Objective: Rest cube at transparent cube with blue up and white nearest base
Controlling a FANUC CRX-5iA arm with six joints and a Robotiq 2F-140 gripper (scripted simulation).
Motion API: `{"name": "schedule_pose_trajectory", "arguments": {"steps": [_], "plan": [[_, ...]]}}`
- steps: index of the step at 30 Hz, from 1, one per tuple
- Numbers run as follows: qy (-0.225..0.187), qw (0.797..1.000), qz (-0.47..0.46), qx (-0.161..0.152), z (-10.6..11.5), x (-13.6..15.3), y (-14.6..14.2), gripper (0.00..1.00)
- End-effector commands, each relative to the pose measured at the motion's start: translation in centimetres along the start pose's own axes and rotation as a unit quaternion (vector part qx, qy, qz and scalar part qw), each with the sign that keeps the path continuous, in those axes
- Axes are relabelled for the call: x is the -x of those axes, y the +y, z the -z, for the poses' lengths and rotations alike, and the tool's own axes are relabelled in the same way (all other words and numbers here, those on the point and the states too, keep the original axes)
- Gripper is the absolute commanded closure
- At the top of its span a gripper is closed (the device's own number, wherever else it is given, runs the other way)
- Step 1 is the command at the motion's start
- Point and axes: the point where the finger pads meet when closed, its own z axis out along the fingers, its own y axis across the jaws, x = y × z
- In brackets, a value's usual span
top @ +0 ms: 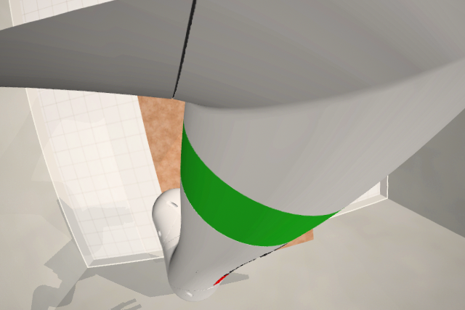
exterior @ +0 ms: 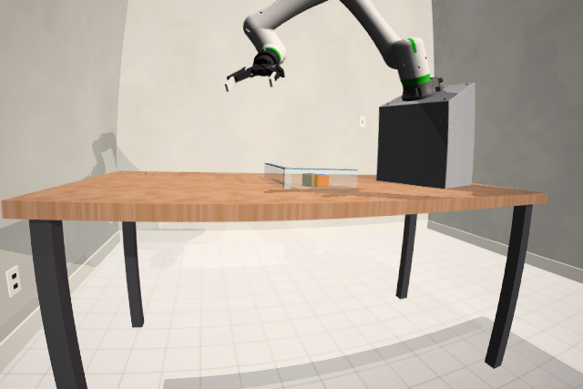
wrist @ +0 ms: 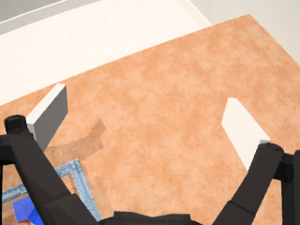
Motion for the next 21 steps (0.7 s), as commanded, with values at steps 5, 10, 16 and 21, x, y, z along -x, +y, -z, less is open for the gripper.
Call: {"name": "schedule_pose_trajectory", "arguments": {"steps": [5, 10, 16, 21], "plan": [[0.0, 1.0, 0.0, 0.0, 0.01, -0.02, 0.02, 0.0], [0.0, 1.0, 0.0, 0.0, 0.01, -0.02, 0.02, 0.0], [0.0, 1.0, 0.0, 0.0, 0.01, -0.02, 0.02, 0.0], [0.0, 1.0, 0.0, 0.0, 0.01, -0.02, 0.02, 0.59]]}}
